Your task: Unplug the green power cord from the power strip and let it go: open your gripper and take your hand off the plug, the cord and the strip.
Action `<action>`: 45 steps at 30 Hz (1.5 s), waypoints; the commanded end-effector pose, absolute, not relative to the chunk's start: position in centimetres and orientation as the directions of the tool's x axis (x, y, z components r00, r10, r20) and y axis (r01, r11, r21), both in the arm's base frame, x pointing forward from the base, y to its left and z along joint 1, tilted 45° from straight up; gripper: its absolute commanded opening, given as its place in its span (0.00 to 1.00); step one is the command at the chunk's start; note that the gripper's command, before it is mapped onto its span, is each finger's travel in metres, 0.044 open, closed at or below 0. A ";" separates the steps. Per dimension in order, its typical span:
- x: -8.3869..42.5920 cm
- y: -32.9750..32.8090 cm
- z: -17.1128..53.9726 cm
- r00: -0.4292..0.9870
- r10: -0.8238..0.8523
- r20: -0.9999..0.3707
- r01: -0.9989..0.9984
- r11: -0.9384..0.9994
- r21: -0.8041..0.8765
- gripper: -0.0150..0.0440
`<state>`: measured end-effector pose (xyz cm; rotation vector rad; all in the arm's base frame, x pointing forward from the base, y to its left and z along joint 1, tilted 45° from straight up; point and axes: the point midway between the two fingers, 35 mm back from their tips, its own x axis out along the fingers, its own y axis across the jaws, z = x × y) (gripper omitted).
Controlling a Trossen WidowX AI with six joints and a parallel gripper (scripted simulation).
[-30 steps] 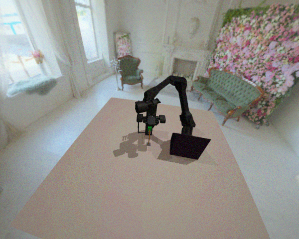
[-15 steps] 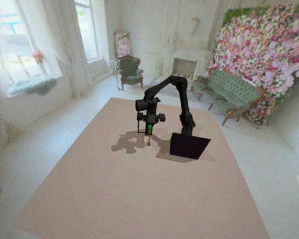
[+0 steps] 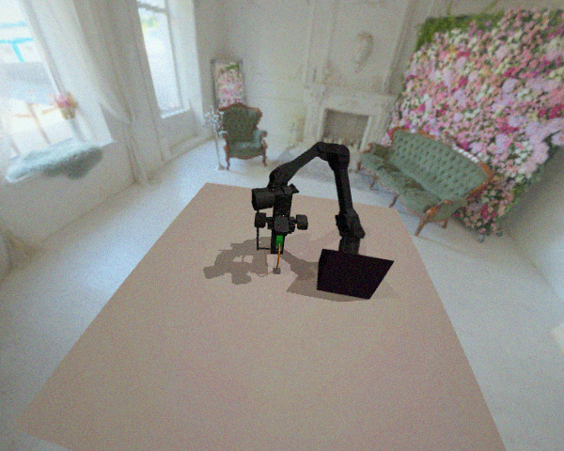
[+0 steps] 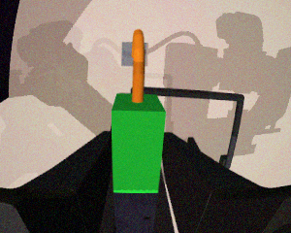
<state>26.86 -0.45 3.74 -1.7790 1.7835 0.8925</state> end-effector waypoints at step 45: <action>26.4 2.8 1.0 -0.051 -0.691 -0.721 -0.991 -0.057 0.124 0.97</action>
